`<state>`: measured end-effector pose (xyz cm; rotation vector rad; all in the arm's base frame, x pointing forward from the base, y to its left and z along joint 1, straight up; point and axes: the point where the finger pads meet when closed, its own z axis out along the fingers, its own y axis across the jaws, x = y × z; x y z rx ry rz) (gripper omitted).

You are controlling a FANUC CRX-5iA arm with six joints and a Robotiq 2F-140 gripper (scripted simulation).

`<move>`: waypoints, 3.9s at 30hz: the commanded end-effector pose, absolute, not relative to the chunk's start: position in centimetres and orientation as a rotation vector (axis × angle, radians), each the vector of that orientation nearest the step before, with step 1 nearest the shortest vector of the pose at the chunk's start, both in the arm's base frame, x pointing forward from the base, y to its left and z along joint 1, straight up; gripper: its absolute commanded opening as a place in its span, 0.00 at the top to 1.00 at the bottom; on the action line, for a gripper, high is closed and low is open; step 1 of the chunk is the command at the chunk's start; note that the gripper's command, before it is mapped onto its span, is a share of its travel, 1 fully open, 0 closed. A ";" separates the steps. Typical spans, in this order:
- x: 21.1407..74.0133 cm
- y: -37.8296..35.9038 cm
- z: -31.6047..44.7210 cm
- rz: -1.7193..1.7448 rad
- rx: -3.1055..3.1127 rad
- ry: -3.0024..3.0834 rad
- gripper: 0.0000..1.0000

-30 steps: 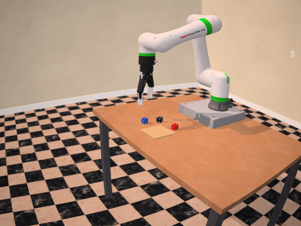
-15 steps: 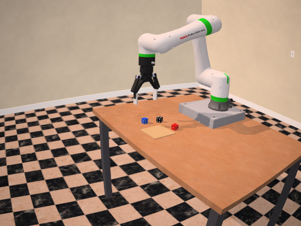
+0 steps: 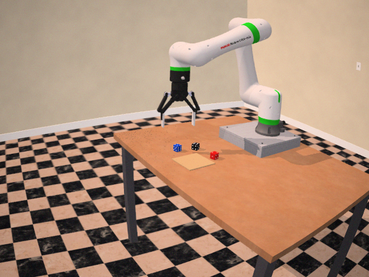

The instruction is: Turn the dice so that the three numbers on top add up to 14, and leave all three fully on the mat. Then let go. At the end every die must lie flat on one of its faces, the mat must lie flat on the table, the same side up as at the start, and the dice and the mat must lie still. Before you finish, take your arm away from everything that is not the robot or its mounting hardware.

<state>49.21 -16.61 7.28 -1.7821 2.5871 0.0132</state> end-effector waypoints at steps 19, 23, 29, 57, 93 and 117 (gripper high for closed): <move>49.2 -16.6 6.6 -0.003 -0.853 3.030 0.00; 49.2 -16.6 6.5 -0.004 -0.600 3.090 0.00; 49.2 -16.6 6.3 -0.004 -0.349 3.128 0.00; 49.2 -16.6 6.2 -0.005 -0.138 3.144 0.72; 49.2 -16.6 5.5 -0.005 -0.138 3.144 0.72; 49.2 -16.6 2.3 -0.005 -0.138 3.144 0.72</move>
